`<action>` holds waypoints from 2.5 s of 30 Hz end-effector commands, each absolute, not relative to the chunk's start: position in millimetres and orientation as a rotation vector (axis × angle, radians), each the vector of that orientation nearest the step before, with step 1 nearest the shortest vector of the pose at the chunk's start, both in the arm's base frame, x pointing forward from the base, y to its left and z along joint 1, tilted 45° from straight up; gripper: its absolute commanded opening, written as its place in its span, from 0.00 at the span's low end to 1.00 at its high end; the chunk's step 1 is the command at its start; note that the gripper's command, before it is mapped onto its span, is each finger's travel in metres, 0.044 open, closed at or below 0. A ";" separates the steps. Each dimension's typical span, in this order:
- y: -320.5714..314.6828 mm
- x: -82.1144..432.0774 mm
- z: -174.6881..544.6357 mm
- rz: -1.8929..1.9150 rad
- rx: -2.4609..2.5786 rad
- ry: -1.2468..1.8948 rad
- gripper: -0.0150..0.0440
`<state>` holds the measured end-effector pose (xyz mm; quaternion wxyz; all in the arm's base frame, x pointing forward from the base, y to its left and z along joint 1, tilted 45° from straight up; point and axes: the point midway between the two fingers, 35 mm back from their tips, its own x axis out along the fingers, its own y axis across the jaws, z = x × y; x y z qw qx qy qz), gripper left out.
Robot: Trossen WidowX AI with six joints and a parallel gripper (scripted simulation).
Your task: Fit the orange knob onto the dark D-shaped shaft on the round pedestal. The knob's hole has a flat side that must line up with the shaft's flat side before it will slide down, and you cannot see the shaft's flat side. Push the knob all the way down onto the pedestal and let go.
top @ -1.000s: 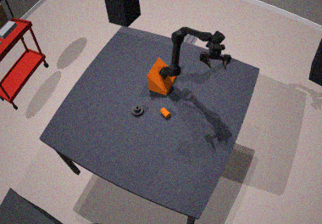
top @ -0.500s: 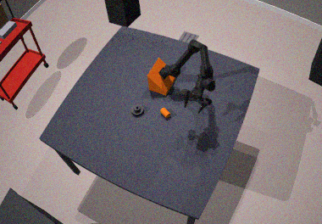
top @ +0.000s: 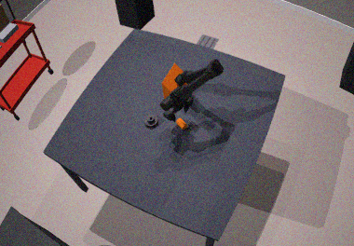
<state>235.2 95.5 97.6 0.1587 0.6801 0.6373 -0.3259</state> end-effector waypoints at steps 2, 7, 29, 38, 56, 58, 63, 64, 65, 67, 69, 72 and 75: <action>95.8 234.3 97.0 -1.013 2.048 1.865 1.00; 95.9 234.9 97.2 -1.013 2.048 1.865 1.00; 126.6 232.5 65.3 -1.013 2.048 1.864 1.00; 136.7 231.3 55.6 -1.012 2.049 1.865 1.00; 145.1 229.6 48.2 -1.010 2.050 1.868 0.66; 145.1 229.6 48.2 -1.010 2.050 1.868 0.66; 145.1 229.6 48.2 -1.010 2.050 1.868 0.65; 145.1 229.6 48.2 -1.010 2.050 1.868 0.64; 145.1 229.6 48.2 -1.010 2.050 1.868 0.63; 145.1 229.6 48.2 -1.010 2.050 1.868 0.60; 145.1 229.6 48.2 -1.010 2.050 1.868 0.58; 145.1 229.6 48.2 -1.010 2.050 1.868 0.56; 144.9 230.0 49.0 -1.020 2.037 1.860 0.56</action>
